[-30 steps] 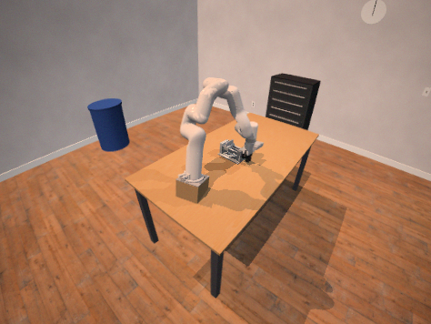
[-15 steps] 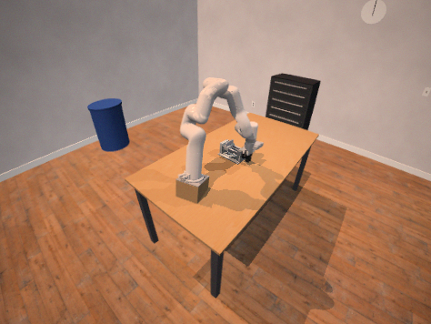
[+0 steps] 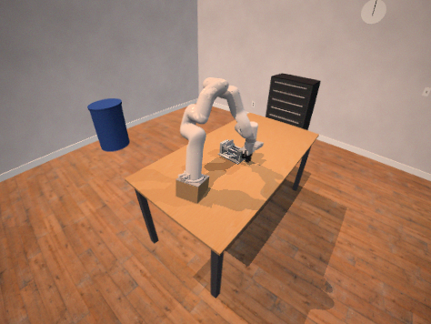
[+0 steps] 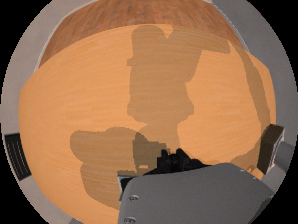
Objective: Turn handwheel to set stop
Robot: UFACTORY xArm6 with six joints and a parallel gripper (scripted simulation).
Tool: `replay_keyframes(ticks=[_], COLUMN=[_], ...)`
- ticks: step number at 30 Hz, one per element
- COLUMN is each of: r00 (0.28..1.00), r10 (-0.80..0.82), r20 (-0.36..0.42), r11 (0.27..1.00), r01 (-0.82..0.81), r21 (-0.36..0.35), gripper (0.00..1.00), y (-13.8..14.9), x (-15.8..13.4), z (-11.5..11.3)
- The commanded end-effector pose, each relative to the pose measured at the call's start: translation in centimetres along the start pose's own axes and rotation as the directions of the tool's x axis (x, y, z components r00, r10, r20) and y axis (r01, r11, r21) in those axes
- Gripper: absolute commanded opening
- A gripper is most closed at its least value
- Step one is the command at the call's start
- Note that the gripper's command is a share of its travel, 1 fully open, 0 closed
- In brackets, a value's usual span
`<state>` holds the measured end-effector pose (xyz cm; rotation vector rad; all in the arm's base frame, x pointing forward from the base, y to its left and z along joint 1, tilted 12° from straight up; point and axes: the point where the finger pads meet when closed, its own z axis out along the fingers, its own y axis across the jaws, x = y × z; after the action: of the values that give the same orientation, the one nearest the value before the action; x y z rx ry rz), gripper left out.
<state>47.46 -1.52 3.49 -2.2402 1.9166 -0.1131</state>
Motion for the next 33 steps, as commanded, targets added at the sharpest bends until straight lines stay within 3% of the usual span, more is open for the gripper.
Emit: replay_keyframes(ticks=[1,33], r00=[1.0,1.0], r10=[0.0,0.0], r20=[-0.001,-0.001], r11=[1.0,1.0], r01=[0.0,0.0], r21=[0.003,0.003], gripper=[0.06,0.06], y=[-0.1,0.89], x=[0.03,0.03], z=[-0.11,-0.76])
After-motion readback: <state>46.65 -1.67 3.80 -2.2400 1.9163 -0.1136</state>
